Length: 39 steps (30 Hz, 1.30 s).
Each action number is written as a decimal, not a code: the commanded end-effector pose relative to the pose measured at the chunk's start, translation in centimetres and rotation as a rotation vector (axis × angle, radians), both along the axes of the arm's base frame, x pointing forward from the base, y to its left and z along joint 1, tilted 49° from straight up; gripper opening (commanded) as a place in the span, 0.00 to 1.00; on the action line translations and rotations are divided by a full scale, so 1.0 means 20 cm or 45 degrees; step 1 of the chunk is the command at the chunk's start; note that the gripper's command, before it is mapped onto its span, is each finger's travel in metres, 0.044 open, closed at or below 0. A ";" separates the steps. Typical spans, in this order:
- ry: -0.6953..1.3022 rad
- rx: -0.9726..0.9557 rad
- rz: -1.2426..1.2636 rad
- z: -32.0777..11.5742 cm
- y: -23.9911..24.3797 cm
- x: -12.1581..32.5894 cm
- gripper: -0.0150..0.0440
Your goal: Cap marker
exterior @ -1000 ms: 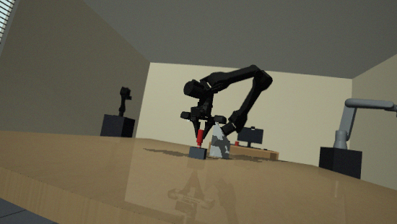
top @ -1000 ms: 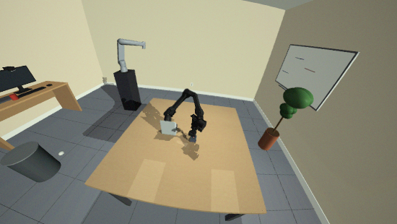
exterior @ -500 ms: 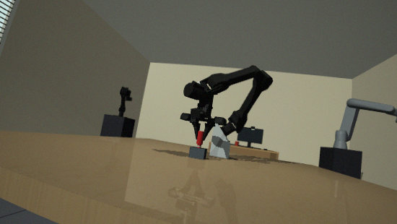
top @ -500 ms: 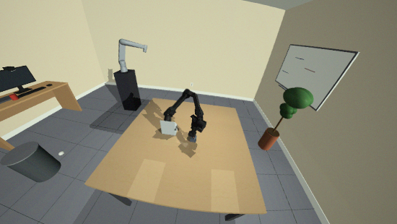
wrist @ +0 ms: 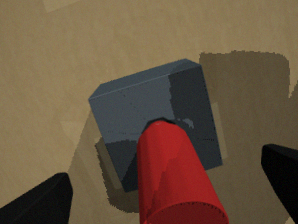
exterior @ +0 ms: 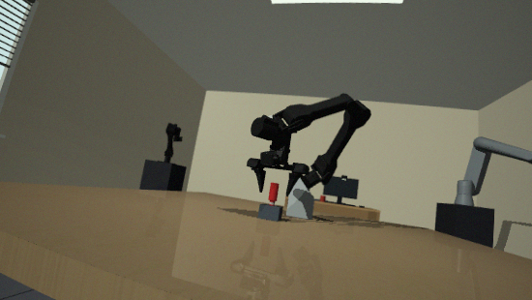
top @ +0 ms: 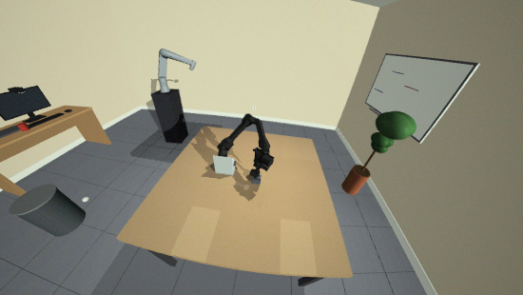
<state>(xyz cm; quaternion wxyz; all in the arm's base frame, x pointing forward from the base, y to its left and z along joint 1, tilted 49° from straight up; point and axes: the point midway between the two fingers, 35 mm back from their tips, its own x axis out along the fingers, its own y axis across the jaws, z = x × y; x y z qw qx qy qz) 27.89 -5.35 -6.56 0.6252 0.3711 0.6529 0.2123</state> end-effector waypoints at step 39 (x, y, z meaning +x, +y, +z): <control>-0.161 -0.017 0.133 0.20 -0.24 -0.03 0.25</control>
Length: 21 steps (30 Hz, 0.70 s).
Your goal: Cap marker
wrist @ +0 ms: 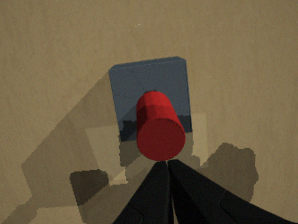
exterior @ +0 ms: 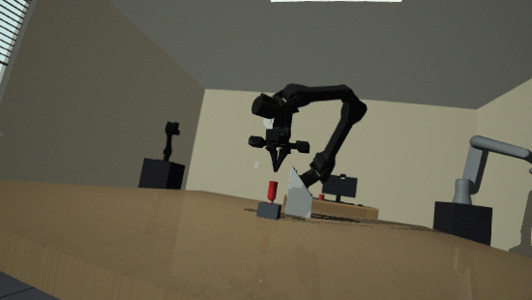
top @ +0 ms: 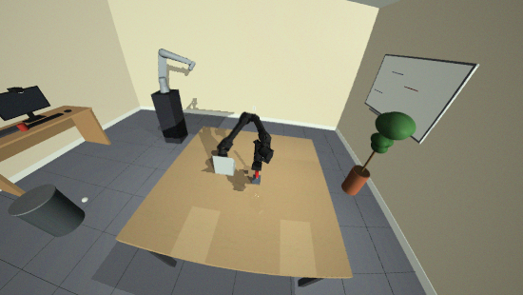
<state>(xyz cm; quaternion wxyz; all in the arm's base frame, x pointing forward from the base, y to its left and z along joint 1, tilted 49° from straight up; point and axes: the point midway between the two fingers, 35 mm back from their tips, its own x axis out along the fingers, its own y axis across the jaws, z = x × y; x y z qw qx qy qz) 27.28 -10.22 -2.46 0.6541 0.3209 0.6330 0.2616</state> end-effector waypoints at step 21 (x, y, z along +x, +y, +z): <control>-0.008 -0.001 0.005 -0.10 0.12 0.01 0.25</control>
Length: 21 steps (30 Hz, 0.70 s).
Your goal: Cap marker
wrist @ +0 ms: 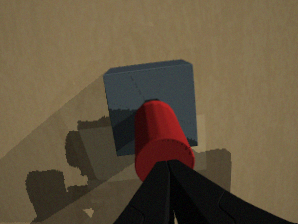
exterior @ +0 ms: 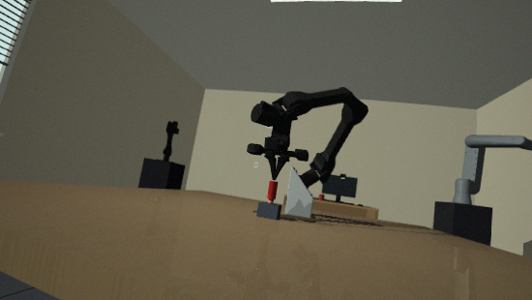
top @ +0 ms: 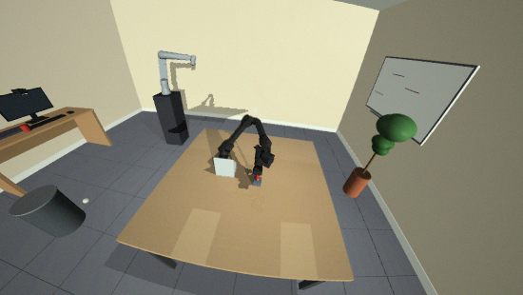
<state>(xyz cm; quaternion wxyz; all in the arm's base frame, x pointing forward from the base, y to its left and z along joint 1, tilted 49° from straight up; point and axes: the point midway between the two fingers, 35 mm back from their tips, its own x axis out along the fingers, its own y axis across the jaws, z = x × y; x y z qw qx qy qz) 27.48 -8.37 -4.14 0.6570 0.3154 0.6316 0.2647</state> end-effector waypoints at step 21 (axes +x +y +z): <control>0.001 -0.006 -0.010 0.23 -0.27 -0.01 0.25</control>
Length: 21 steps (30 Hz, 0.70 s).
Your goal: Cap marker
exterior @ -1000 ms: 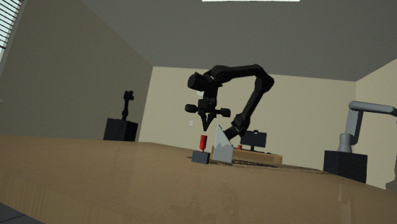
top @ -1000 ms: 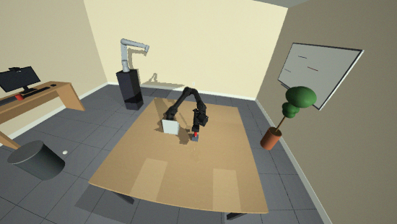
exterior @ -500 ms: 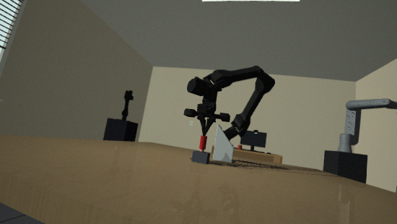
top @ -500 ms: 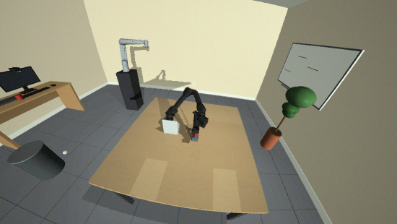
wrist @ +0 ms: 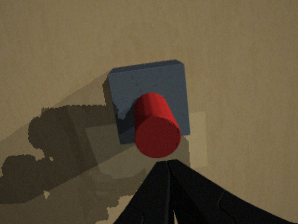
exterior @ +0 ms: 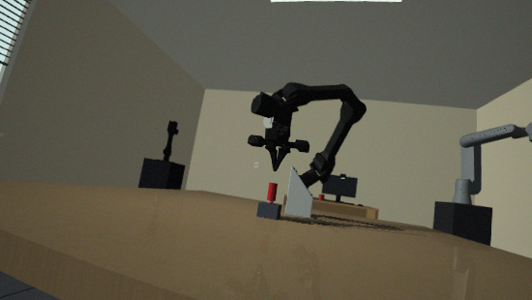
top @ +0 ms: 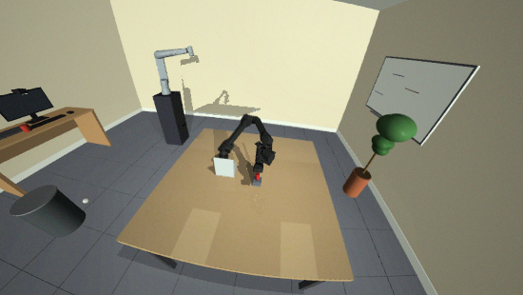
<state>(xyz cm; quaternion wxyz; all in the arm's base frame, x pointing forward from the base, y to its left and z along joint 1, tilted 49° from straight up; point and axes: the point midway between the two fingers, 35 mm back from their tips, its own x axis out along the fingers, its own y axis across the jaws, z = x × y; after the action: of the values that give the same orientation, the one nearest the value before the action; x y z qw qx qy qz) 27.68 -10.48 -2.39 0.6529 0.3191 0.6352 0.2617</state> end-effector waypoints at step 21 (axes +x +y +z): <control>-0.020 -0.006 -0.002 0.17 -0.20 -0.03 0.92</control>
<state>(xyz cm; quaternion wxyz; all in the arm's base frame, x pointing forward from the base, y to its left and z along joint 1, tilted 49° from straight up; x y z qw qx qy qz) 27.16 -14.42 1.08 0.6590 0.3182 0.6298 0.2604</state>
